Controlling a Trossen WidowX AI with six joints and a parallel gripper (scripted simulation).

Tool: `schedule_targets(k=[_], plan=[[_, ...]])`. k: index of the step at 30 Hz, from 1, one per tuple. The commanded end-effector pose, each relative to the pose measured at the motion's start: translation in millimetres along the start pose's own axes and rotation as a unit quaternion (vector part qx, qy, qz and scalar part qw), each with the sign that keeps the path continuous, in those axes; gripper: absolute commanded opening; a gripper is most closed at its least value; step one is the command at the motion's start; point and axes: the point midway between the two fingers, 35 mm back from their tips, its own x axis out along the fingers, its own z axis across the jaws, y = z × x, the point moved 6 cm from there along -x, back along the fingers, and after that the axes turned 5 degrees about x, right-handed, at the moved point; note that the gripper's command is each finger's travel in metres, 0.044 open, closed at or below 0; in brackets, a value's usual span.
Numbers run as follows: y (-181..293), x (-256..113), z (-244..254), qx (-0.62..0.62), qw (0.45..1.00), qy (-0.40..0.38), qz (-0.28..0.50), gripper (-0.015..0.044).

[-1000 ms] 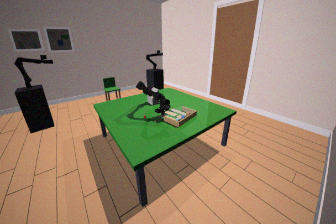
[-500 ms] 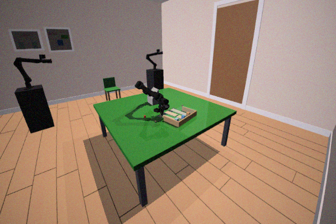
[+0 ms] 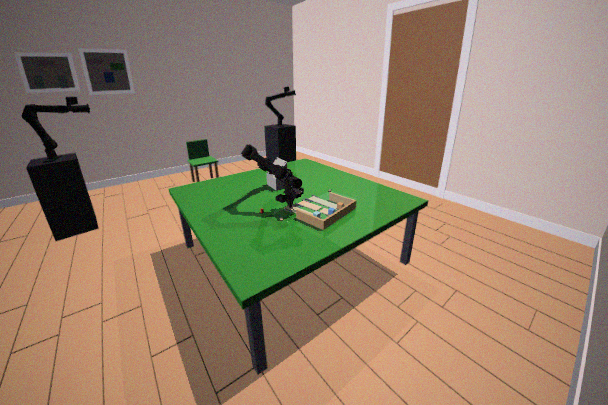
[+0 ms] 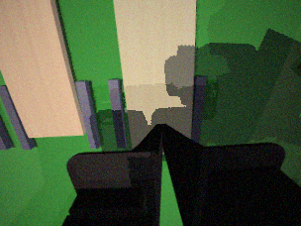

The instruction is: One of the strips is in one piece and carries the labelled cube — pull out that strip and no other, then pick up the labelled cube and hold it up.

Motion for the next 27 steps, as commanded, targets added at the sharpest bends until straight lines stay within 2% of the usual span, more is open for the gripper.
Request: schedule_targets(k=[1,27], plan=[[10.6,4.7,-1.0,-0.004,1.0,0.0,0.009,0.0],[49.7,5.3,-3.2,-0.005,1.0,0.0,0.01,0.0]])
